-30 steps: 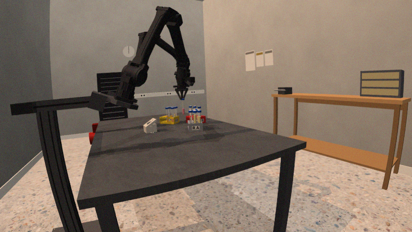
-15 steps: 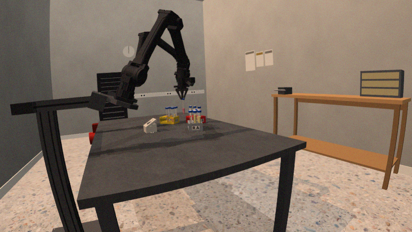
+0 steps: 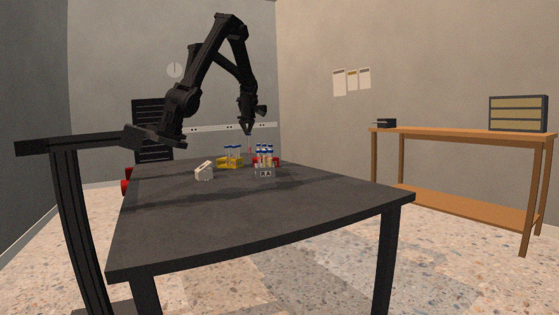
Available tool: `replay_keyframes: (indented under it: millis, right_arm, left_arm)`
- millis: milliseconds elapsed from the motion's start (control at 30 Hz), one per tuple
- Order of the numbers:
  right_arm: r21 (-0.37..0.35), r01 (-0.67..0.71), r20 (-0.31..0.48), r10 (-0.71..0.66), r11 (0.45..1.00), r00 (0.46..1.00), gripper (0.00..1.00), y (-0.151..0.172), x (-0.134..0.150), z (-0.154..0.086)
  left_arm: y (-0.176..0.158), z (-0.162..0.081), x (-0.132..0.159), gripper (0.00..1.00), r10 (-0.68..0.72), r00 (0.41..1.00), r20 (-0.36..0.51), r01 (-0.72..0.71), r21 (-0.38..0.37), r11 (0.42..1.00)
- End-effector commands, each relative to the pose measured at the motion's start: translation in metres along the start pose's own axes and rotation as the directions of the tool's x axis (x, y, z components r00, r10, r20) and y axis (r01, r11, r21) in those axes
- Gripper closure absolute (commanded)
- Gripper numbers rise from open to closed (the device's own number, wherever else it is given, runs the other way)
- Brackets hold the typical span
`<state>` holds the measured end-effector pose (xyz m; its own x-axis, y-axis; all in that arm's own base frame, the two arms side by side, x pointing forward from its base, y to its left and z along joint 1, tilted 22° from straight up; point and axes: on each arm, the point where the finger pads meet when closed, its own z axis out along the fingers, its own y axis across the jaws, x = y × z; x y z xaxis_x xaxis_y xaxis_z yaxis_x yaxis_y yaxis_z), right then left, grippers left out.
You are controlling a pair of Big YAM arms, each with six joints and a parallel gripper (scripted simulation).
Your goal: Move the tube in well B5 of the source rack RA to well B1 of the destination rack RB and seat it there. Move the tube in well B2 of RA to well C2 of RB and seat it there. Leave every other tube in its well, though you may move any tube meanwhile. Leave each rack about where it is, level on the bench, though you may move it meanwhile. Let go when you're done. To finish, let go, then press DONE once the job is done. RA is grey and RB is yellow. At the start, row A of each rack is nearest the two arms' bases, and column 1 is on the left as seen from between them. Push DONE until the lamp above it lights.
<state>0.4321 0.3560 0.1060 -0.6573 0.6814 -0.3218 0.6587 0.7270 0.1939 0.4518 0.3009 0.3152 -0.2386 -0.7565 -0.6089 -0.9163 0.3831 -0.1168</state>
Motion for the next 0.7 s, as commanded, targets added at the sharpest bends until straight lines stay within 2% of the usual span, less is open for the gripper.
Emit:
replay_keyframes:
  millis: [0,100,167,233,400,567,633,667]
  right_arm:
    - [-0.049,0.165,0.007,-0.165,0.985,0.986,1.0,0.023,-0.012,-0.023]
    - [-0.048,0.263,0.012,-0.263,0.964,0.965,1.0,0.023,-0.011,-0.024]
    - [-0.048,0.263,0.012,-0.263,0.964,0.965,1.0,0.023,-0.011,-0.024]
    - [-0.047,0.327,0.015,-0.326,0.944,0.945,1.0,0.023,-0.011,-0.024]
    - [-0.044,0.479,0.023,-0.478,0.877,0.878,1.0,0.023,-0.011,-0.024]
    - [-0.04,0.617,0.03,-0.616,0.786,0.787,1.0,0.023,-0.011,-0.024]
    - [-0.04,0.617,0.03,-0.616,0.786,0.787,1.0,0.023,-0.012,-0.024]
    - [-0.041,0.635,0.026,-0.634,0.772,0.773,1.0,0.023,0.005,-0.023]
  left_arm:
    - [-0.005,-0.013,-0.015,0.7,-0.013,0.999,0.03,0.013,0.022,1.0]
    - [-0.005,-0.013,-0.015,0.7,-0.013,0.999,0.03,0.013,0.022,1.0]
    - [-0.005,-0.013,-0.015,0.7,-0.013,0.999,0.03,0.013,0.022,1.0]
    - [-0.005,-0.013,-0.015,0.7,-0.013,0.999,0.03,0.013,0.022,1.0]
    - [-0.005,-0.013,-0.015,0.7,-0.013,0.999,0.03,0.013,0.022,1.0]
    - [-0.005,-0.013,-0.015,0.7,-0.013,0.999,0.03,0.013,0.022,1.0]
    - [-0.005,-0.013,-0.015,0.7,-0.013,0.999,0.03,0.013,0.022,1.0]
    - [-0.005,-0.013,-0.015,0.7,-0.013,0.999,0.03,0.013,0.022,1.0]
